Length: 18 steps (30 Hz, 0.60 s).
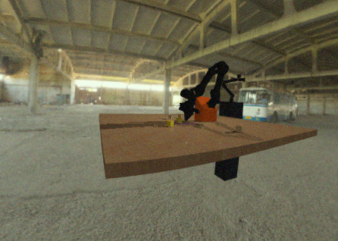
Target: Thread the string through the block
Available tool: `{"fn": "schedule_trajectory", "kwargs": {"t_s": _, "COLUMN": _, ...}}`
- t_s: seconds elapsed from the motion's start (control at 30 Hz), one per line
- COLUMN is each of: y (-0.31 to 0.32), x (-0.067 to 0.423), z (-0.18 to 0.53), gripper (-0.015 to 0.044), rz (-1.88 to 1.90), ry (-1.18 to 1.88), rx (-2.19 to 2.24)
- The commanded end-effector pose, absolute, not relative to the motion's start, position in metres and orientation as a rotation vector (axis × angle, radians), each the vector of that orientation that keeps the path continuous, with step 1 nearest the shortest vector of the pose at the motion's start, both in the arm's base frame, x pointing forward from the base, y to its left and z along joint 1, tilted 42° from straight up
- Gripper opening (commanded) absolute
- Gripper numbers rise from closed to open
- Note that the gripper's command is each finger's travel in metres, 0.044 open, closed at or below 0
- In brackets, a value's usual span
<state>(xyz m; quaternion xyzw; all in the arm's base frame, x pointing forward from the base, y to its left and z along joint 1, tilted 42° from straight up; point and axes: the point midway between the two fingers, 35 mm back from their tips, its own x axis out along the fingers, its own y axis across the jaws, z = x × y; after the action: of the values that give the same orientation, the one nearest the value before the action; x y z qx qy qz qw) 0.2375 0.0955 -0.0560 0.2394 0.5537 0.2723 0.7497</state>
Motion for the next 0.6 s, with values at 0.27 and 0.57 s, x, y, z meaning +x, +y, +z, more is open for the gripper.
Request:
{"fn": "schedule_trajectory", "kwargs": {"t_s": 0.27, "y": 0.093, "x": 0.222, "z": -0.057, "gripper": 0.0000, "rz": 0.596, "ry": 1.211, "rx": 0.518}}
{"fn": "schedule_trajectory", "kwargs": {"t_s": 0.57, "y": 0.092, "x": 0.213, "z": -0.057, "gripper": 0.0000, "rz": 0.595, "ry": 1.212, "rx": 0.516}}
